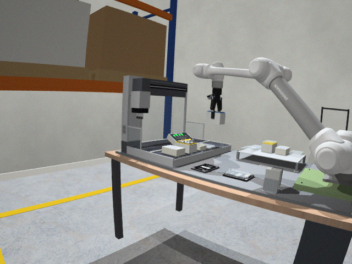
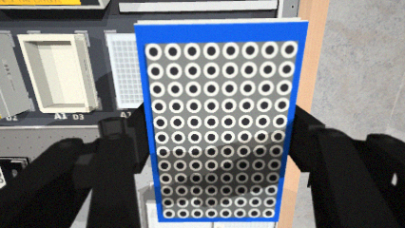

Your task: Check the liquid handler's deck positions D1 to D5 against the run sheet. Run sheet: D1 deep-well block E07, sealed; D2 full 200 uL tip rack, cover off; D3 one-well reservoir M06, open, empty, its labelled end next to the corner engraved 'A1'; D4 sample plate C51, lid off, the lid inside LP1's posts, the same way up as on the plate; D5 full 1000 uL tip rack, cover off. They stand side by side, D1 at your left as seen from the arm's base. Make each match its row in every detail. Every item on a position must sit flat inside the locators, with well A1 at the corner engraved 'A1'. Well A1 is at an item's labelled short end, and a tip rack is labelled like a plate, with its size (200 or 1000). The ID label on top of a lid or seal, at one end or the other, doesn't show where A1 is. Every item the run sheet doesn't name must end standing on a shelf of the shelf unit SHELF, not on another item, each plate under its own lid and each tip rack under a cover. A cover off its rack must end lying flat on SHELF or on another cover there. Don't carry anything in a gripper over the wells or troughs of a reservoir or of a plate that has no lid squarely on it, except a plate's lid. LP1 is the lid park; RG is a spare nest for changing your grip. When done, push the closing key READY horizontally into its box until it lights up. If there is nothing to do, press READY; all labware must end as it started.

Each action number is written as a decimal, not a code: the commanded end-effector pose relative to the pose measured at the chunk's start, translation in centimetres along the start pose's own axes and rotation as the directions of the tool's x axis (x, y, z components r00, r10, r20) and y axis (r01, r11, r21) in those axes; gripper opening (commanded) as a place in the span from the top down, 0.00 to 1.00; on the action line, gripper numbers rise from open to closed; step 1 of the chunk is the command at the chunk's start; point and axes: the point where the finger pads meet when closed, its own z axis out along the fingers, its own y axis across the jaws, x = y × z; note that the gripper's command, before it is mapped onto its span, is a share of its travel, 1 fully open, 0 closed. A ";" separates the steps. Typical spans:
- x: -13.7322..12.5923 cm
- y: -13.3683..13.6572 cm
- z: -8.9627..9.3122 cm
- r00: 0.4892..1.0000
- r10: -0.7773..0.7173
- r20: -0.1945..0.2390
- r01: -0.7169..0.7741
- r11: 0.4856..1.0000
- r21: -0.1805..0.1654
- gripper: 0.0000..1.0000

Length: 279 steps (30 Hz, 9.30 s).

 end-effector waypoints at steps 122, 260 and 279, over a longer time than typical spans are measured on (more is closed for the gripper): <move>0.0 0.0 15.9 1.000 0.000 -0.002 0.000 1.000 0.000 0.90; 0.0 0.0 12.5 1.000 0.000 -0.002 0.000 1.000 0.000 0.21; 0.0 0.0 9.7 1.000 0.000 -0.002 0.000 1.000 0.000 0.21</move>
